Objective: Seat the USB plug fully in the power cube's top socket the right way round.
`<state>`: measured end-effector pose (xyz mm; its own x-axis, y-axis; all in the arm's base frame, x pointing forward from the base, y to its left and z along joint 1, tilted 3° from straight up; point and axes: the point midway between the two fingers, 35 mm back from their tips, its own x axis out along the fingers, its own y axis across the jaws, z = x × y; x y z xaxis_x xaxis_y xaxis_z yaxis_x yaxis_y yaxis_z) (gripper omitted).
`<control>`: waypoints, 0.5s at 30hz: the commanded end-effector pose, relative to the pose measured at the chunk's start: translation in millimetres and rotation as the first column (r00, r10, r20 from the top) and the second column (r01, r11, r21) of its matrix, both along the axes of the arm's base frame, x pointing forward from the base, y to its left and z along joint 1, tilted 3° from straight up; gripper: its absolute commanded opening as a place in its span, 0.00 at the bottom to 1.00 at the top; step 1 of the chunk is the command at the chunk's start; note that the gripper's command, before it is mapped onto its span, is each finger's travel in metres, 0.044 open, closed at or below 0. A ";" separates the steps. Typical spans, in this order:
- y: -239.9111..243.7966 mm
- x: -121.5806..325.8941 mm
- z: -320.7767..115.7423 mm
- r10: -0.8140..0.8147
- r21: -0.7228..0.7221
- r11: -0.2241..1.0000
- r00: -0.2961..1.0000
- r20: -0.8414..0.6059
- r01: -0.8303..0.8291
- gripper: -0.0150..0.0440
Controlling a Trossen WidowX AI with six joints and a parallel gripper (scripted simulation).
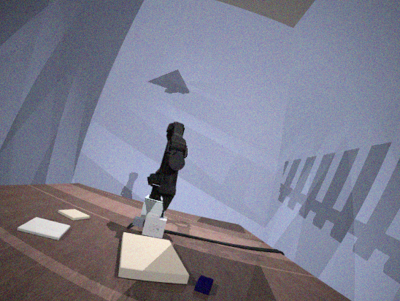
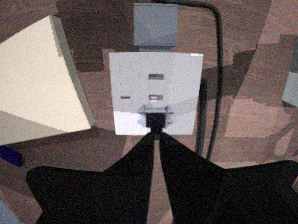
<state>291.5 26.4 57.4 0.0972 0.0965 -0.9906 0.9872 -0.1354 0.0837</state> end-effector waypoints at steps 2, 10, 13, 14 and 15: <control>0.6 0.3 -1.9 0.005 0.004 1.000 1.000 0.001 -0.005 0.25; 0.7 0.4 -2.8 0.005 0.004 1.000 1.000 0.001 -0.005 0.25; 0.7 0.4 -3.2 0.005 0.004 1.000 1.000 0.001 -0.005 0.25; 0.7 0.5 -3.3 0.005 0.004 1.000 1.000 0.001 -0.005 0.25; 0.7 0.5 -3.3 0.005 0.004 1.000 1.000 0.001 -0.005 0.25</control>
<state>292.0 26.5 56.8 0.1002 0.0980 -0.9901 0.9870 -0.1355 0.0864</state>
